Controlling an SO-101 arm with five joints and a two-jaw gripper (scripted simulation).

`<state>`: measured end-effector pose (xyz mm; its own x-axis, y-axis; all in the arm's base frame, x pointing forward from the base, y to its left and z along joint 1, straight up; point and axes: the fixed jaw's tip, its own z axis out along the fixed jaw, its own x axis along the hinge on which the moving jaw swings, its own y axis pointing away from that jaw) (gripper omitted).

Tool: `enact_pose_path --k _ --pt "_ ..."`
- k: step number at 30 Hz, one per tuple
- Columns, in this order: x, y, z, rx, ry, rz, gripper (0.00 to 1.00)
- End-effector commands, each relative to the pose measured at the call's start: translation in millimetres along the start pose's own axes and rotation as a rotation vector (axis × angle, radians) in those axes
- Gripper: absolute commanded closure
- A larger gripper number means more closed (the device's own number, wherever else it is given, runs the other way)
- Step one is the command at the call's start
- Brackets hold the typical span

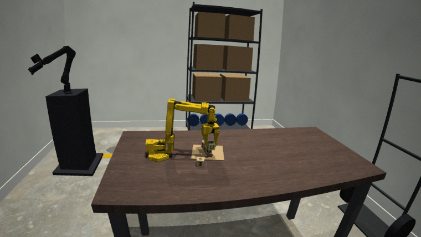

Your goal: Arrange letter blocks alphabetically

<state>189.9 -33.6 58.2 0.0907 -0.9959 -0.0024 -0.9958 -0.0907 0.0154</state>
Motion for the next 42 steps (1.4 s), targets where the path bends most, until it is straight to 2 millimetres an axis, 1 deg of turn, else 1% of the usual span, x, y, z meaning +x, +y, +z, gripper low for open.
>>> enact_pose_path --k 1,42 --pt "4.3 -10.9 -17.8 0.116 0.029 0.004 1.00" --pt "6.6 -11.1 -20.0 0.127 0.033 0.009 1.00"
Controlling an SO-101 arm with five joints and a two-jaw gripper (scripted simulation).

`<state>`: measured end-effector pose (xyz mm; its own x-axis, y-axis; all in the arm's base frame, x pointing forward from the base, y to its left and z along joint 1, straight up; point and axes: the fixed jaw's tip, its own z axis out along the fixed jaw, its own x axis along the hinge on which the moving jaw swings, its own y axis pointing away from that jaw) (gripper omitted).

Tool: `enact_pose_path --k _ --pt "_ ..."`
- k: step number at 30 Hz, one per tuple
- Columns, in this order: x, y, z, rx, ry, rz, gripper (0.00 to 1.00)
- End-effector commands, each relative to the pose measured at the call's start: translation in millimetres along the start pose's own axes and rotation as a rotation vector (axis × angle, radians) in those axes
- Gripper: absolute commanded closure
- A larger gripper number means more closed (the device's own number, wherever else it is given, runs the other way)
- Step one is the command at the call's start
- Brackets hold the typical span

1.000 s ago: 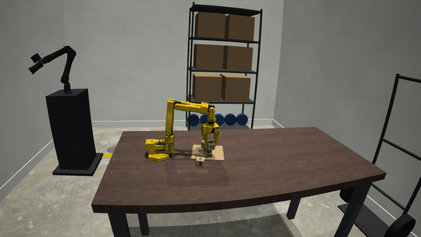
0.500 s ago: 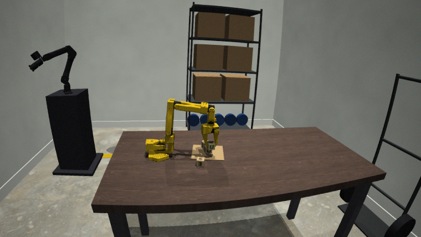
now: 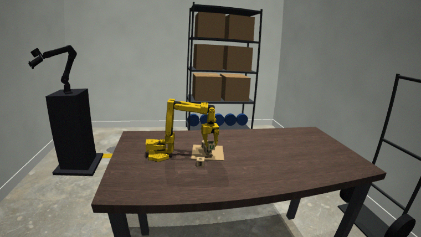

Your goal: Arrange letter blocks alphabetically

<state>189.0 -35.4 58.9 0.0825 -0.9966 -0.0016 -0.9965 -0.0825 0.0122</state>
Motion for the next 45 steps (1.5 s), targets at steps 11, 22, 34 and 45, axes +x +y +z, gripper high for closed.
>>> enact_pose_path --k 11,22,34,45 --pt "5.1 -13.0 -19.2 0.124 0.032 -0.002 1.00" --pt "5.3 -13.8 -19.3 0.124 0.032 -0.003 1.00" --pt "5.3 -14.1 -18.1 0.124 0.032 -0.003 1.00" --pt "5.4 -14.6 -13.3 0.124 0.032 -0.003 1.00"
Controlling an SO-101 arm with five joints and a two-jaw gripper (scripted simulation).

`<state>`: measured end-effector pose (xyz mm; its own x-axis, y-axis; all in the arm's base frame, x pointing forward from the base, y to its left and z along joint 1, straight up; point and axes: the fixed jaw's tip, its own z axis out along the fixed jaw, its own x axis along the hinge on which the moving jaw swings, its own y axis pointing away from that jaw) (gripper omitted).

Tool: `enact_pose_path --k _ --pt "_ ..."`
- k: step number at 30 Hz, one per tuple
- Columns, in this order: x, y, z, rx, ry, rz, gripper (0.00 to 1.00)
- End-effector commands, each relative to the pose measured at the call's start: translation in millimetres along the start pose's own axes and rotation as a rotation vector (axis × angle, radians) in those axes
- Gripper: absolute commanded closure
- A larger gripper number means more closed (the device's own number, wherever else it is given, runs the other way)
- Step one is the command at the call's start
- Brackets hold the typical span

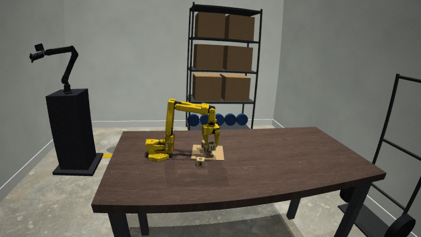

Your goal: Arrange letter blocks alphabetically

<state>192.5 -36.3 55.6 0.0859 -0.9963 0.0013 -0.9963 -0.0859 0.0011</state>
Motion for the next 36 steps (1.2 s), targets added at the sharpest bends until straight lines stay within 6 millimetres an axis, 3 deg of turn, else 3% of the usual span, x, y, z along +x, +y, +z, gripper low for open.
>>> enact_pose_path --k 1,36 --pt "4 -11 -16 0.113 0.029 0.001 1.00" --pt "4 -10 -4 0.113 0.029 0.001 1.00"
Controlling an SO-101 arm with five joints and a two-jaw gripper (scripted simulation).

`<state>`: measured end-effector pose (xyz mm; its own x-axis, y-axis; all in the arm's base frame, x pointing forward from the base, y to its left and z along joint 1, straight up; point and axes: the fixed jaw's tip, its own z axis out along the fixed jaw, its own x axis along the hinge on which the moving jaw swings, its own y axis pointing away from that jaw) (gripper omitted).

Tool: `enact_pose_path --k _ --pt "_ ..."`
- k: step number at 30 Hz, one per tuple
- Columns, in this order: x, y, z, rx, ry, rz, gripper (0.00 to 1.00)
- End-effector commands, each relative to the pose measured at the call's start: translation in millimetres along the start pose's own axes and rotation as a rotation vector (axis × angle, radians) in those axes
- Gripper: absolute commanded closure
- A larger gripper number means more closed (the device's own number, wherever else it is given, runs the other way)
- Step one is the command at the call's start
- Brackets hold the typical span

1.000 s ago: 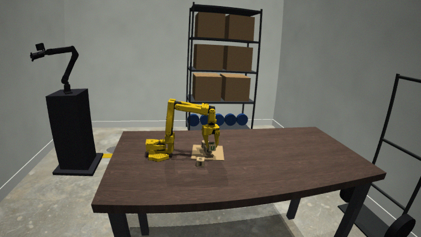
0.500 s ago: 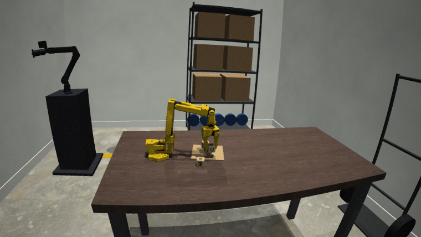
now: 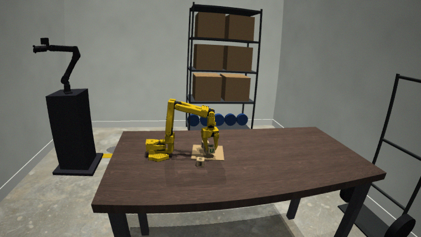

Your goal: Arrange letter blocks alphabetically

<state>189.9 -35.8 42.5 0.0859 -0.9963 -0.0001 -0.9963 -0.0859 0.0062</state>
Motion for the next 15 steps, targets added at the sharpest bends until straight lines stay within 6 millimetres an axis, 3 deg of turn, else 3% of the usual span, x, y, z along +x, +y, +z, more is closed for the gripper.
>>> enact_pose_path --k 1,15 --pt "4.4 -12.4 -17.4 0.118 0.030 0.001 1.00" --pt "4.5 -13.1 -11.5 0.118 0.030 0.001 1.00"
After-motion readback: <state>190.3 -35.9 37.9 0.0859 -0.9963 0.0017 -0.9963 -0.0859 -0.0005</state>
